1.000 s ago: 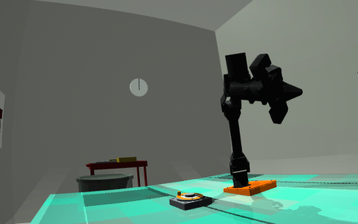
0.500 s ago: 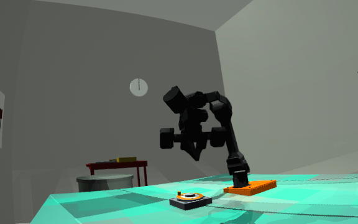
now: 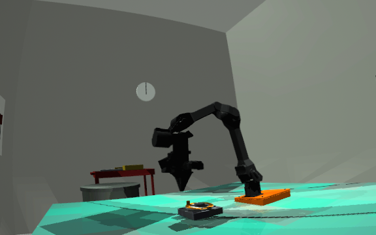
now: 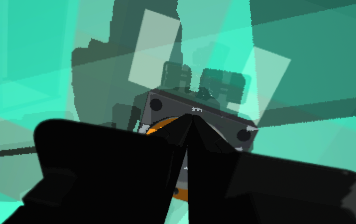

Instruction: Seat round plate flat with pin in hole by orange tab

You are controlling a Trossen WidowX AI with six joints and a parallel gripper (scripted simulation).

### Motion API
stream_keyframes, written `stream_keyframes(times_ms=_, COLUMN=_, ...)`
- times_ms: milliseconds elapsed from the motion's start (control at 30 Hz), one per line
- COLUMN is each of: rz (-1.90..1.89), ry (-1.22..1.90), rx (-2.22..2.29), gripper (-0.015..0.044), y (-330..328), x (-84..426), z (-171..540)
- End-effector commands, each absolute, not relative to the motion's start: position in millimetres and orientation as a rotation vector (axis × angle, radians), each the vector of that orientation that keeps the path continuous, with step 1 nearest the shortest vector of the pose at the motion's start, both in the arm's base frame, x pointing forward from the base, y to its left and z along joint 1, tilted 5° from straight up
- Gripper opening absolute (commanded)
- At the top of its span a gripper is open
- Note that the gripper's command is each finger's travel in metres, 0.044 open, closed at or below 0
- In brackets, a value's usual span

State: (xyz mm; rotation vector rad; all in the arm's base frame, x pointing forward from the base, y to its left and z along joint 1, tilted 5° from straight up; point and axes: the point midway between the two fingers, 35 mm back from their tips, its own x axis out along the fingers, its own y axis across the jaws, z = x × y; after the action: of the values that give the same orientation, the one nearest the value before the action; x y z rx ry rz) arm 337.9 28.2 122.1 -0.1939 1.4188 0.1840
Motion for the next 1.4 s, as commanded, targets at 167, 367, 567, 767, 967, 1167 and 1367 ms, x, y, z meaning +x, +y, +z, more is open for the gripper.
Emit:
stream_keyframes(times_ms=167, rz=-0.011, ry=1.527, rx=-0.118, gripper=0.0000, y=-11.3, x=314.9, z=117.3)
stream_keyframes(times_ms=367, rz=-0.011, ry=1.527, rx=-0.118, gripper=0.0000, y=-12.3, x=316.7, z=101.7)
stream_keyframes(times_ms=567, rz=-0.012, ry=1.527, rx=-0.118, gripper=0.0000, y=-13.8, x=317.7, z=72.5)
stream_keyframes(times_ms=767, rz=-0.012, ry=1.527, rx=-0.118, gripper=0.0000, y=-15.2, x=317.0, z=69.4)
stream_keyframes(times_ms=967, rz=-0.012, ry=1.527, rx=-0.119, gripper=0.0000, y=-23.8, x=311.6, z=69.8)
stream_keyframes(times_ms=1167, rz=-0.013, ry=1.528, rx=-0.119, gripper=0.0000, y=-30.0, x=305.3, z=69.2)
stream_keyframes(times_ms=1367, rz=-0.013, ry=1.528, rx=-0.120, gripper=0.0000, y=-35.6, x=298.0, z=69.8)
